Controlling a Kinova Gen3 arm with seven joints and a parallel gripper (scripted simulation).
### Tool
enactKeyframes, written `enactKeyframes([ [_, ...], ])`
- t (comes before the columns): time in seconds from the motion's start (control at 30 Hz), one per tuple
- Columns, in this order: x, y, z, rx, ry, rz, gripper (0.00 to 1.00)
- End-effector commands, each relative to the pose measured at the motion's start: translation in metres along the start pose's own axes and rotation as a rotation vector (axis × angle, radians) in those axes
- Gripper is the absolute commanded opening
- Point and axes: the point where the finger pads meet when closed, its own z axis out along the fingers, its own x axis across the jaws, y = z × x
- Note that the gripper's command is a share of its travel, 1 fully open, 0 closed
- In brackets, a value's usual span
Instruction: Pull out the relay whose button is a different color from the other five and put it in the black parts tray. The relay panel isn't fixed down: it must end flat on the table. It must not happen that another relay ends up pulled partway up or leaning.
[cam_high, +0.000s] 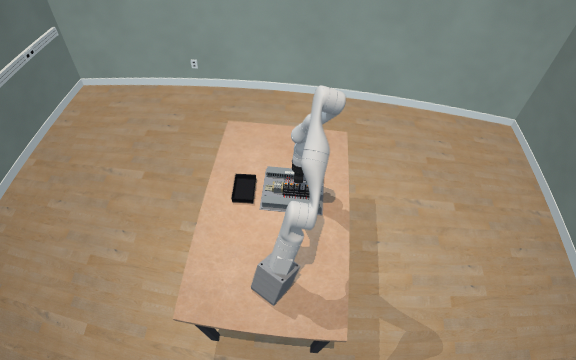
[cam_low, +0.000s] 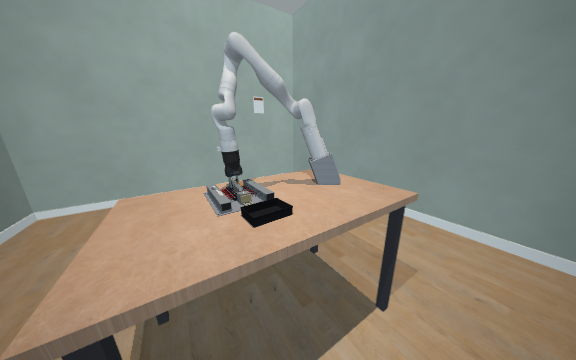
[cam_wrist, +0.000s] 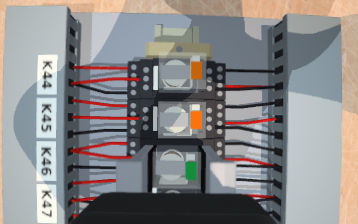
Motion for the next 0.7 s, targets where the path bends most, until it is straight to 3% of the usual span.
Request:
enactKeyframes([
  [0.0, -0.0028, -0.0006, -0.0002, -0.002, 0.006, 0.003, 0.00],
  [0.67, -0.0035, -0.0006, -0.0003, -0.002, 0.031, 0.002, 0.00],
])
